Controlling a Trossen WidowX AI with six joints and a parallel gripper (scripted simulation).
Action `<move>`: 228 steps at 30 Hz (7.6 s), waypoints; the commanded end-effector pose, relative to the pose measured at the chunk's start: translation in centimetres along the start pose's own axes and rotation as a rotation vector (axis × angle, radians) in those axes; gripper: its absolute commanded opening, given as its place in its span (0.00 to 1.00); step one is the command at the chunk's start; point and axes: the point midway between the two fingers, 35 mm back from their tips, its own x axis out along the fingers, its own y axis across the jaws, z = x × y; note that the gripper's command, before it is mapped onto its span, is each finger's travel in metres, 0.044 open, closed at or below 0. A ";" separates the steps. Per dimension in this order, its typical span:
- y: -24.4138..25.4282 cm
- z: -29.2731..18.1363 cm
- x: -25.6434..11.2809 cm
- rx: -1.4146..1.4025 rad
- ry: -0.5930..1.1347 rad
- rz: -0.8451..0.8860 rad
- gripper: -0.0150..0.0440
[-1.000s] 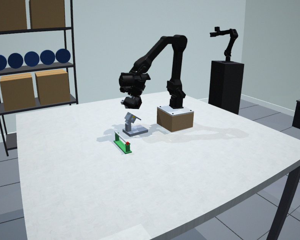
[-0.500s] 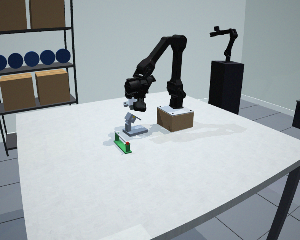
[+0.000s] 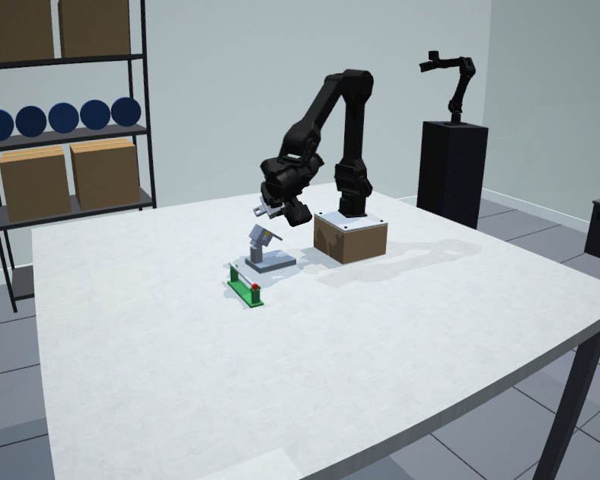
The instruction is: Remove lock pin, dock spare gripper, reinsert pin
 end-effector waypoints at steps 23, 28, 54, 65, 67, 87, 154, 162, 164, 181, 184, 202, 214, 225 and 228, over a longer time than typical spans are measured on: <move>1.0 -0.1 -4.7 -0.761 -0.082 -0.307 0.25; 1.2 -0.1 -5.7 -0.904 -0.092 -0.380 0.25; 2.5 1.8 -4.5 -0.946 -0.100 -0.407 0.25; 3.4 2.8 -3.6 -0.944 -0.101 -0.407 0.25; 3.6 3.0 -3.5 -0.944 -0.101 -0.407 0.25; 5.0 4.7 -2.1 -0.942 -0.102 -0.407 0.25; 0.0 -0.6 -6.6 -0.991 -0.072 -0.434 1.00; -1.3 -0.7 -7.7 -1.003 -0.065 -0.442 1.00; -1.7 -0.8 -8.0 -1.004 -0.063 -0.442 1.00; -3.5 -1.1 -9.6 -1.009 -0.051 -0.441 1.00; -3.0 -0.7 -10.3 -1.015 -0.077 -0.436 0.91; 6.0 3.2 -20.1 -1.119 -0.335 -0.183 0.56; 7.2 17.1 -14.4 -1.299 -0.361 0.387 0.56; 6.7 19.7 -12.9 -1.349 -0.441 0.456 0.56; 7.1 19.8 -12.5 -1.349 -0.441 0.456 0.56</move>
